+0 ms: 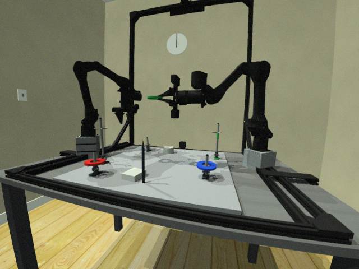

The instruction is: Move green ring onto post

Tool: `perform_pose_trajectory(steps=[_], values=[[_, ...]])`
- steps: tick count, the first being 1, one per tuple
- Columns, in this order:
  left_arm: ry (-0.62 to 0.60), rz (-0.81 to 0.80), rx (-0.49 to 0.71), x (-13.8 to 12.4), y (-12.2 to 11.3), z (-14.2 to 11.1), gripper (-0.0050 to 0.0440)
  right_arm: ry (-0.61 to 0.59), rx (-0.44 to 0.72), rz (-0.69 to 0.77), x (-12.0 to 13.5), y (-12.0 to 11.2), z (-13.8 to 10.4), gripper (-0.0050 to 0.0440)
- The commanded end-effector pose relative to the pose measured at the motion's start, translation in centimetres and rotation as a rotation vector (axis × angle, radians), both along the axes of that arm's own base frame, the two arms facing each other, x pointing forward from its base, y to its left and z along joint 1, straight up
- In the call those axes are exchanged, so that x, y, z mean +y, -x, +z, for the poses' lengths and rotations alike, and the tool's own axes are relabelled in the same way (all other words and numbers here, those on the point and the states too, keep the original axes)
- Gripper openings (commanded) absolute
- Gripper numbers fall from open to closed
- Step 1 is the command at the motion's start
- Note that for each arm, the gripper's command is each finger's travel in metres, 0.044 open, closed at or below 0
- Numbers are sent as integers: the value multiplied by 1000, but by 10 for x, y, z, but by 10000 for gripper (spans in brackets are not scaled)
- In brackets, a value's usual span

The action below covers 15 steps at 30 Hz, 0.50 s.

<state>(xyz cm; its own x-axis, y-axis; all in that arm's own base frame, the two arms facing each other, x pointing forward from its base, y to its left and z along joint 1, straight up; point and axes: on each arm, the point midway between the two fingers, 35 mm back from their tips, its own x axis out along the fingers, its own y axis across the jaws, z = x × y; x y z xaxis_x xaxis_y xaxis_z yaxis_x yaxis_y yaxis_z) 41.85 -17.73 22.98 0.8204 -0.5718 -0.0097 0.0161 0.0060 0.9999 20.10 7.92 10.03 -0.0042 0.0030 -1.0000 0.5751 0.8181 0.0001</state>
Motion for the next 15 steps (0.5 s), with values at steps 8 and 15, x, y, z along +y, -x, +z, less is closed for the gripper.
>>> perform_pose_trajectory(steps=[8, 15], values=[[-6, -5, -15, 10, 43, -5, 0, 3, -4, 3, 0, 0, 0, 400], [-6, -6, -16, 11, 49, -6, 0, -11, -52, -48, -4, -11, -4, 400]])
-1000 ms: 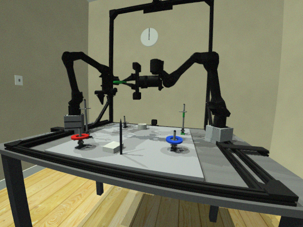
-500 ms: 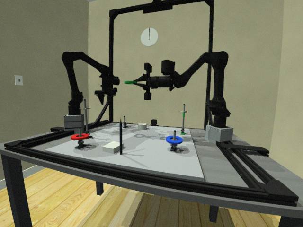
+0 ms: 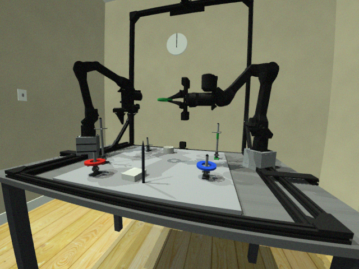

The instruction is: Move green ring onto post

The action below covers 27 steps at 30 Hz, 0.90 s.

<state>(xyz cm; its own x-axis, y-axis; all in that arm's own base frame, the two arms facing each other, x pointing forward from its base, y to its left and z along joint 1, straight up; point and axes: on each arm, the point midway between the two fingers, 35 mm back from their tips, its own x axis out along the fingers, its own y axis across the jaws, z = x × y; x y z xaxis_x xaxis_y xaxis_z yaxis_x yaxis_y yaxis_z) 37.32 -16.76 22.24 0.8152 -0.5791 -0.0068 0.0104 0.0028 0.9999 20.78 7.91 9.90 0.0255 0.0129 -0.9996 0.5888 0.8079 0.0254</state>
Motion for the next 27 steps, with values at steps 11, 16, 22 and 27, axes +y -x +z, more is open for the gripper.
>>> perform_pose_trajectory(steps=[11, 16, 22, 27], values=[[-3, 3, -10, 1, 4, 1, 0, -101, -421, -495, -63, -82, -17, 400], [-3, 3, -10, 1, 4, 1, 0, -142, -603, -655, -95, -106, -11, 400], [-3, 3, -10, 1, 4, 1, 0, -179, -796, -804, -130, -123, 0, 400], [-3, 3, -10, 1, 4, 1, 0, -210, -990, -935, -167, -128, 17, 400]])
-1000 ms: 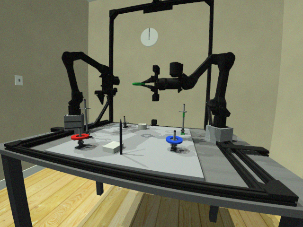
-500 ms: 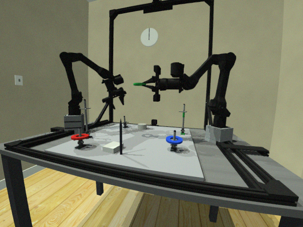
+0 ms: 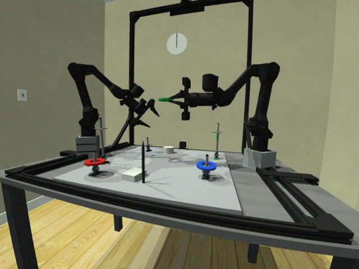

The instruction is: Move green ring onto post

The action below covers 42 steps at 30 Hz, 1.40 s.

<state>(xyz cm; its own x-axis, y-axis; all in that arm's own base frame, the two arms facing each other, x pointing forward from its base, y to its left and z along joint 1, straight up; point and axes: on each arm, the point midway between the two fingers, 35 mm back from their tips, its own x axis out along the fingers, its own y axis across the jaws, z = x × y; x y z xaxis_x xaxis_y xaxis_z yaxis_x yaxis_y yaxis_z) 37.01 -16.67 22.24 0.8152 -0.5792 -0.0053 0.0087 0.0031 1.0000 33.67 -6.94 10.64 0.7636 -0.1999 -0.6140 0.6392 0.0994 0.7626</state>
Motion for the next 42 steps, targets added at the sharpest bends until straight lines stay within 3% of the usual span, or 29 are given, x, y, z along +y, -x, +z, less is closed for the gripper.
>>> perform_pose_trajectory(steps=[1, 6, 8, 9, 12, 17, 42], values=[[-3, 3, -9, 0, 0, 1, 0, -3, -131, -101, -25, 1, 13, 400], [-3, 3, -9, 0, 0, 1, 0, 0, -322, -233, -61, 7, 34, 400], [-3, 3, -9, 0, 0, 1, 0, 0, -322, -233, -61, 7, 34, 400], [-3, 3, -9, 0, 0, 1, 0, 14, -412, -255, -69, 6, 50, 400], [-3, 3, -9, 0, 0, 1, 0, 16, -521, -357, -94, 24, 59, 400], [-3, 3, -9, 0, 0, 1, 0, 47, -704, -424, -112, 41, 88, 400], [-3, 3, -9, 0, 0, 1, 0, 48, -707, -425, -127, 21, 90, 400]])
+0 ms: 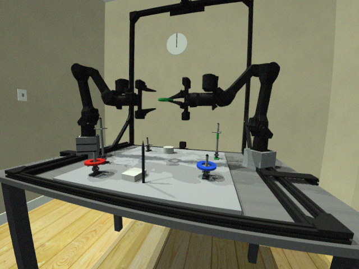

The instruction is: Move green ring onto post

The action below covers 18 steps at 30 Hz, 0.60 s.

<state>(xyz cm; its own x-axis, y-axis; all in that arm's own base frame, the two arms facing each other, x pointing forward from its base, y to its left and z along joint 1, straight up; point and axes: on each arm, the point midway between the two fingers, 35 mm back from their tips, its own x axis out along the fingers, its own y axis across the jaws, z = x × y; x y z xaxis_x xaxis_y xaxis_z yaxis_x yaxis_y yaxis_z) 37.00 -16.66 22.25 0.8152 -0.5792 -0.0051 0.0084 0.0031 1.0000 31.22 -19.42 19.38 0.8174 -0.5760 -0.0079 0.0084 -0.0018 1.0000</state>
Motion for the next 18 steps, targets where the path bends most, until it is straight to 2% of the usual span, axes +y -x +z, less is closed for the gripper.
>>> perform_pose_trajectory(steps=[1, 18], values=[[-3, 3, -8, 0, 0, 1, 0, 2, -8, 4, -3, -5, 3, 400], [-3, 3, -8, 0, 0, 1, 0, 2, -8, 4, -17, -25, 2, 400]])
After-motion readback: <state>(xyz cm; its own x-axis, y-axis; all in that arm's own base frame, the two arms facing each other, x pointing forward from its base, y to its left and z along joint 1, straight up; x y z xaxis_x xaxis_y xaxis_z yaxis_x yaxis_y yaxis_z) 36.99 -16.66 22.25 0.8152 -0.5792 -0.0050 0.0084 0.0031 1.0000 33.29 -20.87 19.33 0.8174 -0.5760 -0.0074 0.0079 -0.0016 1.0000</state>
